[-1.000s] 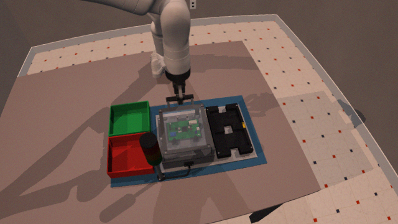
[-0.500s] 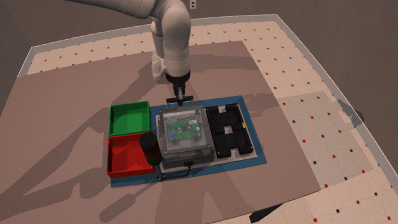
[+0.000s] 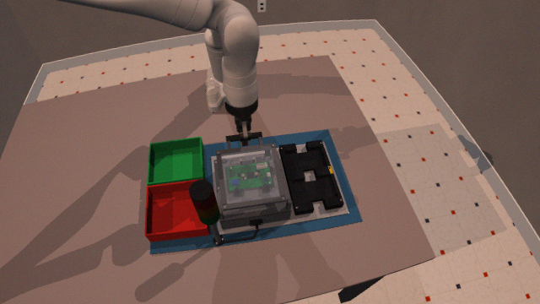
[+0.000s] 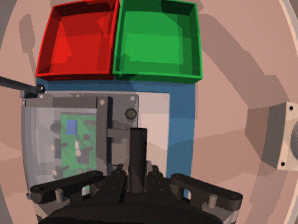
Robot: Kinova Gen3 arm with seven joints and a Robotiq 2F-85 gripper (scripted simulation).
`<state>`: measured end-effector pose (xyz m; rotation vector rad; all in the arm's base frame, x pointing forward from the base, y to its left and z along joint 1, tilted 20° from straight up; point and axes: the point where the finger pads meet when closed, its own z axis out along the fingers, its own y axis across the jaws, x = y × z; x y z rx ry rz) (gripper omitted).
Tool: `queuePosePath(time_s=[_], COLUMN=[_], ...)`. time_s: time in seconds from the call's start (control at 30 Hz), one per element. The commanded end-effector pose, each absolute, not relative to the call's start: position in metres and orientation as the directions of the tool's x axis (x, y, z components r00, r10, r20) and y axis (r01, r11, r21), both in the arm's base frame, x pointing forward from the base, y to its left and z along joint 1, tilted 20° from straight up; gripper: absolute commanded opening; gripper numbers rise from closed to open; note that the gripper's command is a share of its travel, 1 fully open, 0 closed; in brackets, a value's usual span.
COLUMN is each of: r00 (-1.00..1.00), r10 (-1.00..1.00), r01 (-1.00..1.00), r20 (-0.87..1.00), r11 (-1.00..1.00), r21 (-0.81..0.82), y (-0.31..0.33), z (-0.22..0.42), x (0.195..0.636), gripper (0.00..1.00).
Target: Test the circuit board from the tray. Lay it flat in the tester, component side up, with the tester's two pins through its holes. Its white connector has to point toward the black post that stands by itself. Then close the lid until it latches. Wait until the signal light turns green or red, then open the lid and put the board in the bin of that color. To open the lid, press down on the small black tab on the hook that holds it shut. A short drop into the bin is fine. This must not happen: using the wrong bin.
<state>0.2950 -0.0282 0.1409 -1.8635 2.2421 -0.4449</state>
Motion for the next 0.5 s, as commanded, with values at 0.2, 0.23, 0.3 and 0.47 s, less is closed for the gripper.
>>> queuePosePath(time_s=[0.2, 0.23, 0.3, 0.47], r00=[-0.188, -0.188, -0.188, -0.187], r10=[-0.981, -0.981, -0.981, -0.981], r01=[-0.925, -0.925, -0.925, -0.925], r20=[0.045, 0.045, 0.045, 0.045], r11=[0.162, 0.162, 0.161, 0.161], r21=[-0.343, -0.342, -0.343, -0.343], y=[-0.028, -0.028, -0.028, -0.029], z=[0.133, 0.132, 0.131, 0.127], x=[0.295, 0.295, 0.295, 0.296], gripper=[0.00, 0.00, 0.00, 0.00])
